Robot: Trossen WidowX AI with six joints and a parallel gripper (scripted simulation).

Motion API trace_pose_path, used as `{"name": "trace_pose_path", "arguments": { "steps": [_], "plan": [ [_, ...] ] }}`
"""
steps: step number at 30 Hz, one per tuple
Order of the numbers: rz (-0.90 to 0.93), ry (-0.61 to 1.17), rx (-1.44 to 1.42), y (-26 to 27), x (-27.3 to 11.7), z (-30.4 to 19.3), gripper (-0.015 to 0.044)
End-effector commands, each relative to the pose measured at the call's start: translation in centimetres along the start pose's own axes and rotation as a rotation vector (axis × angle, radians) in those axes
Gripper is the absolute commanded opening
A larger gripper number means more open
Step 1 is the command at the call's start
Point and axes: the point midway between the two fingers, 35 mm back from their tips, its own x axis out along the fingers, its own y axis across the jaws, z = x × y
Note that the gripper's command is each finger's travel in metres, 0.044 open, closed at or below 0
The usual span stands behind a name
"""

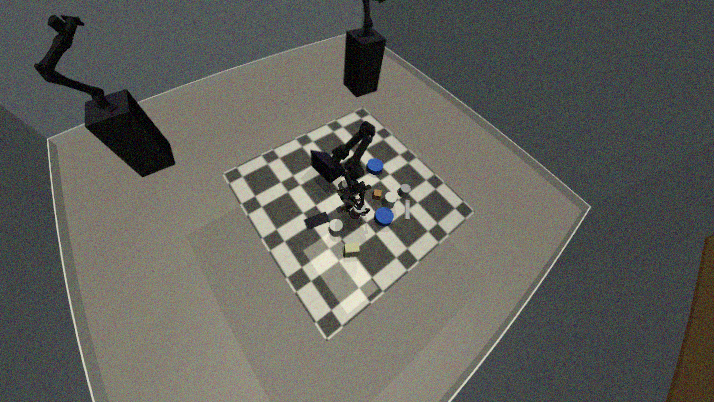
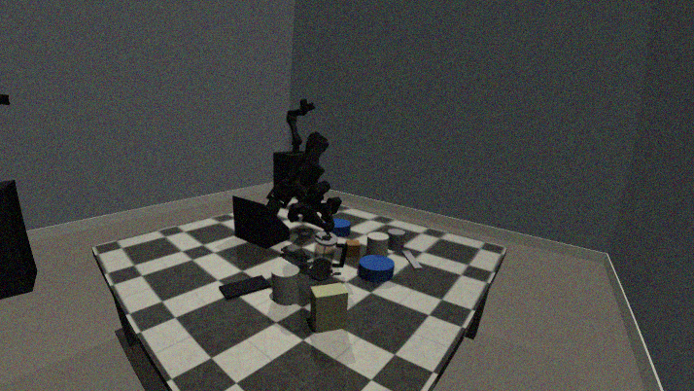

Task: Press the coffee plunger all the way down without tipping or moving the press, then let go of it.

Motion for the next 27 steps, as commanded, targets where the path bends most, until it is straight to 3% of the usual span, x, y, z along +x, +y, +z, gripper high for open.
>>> {"name": "trace_pose_path", "arguments": {
  "steps": [1,27],
  "plan": [
    [0.007,0.041,0.019,0.04,0.46,-1.23,0.0125],
    [0.007,0.041,0.019,-0.09,0.66,-1.05,0.0125]
  ]
}}
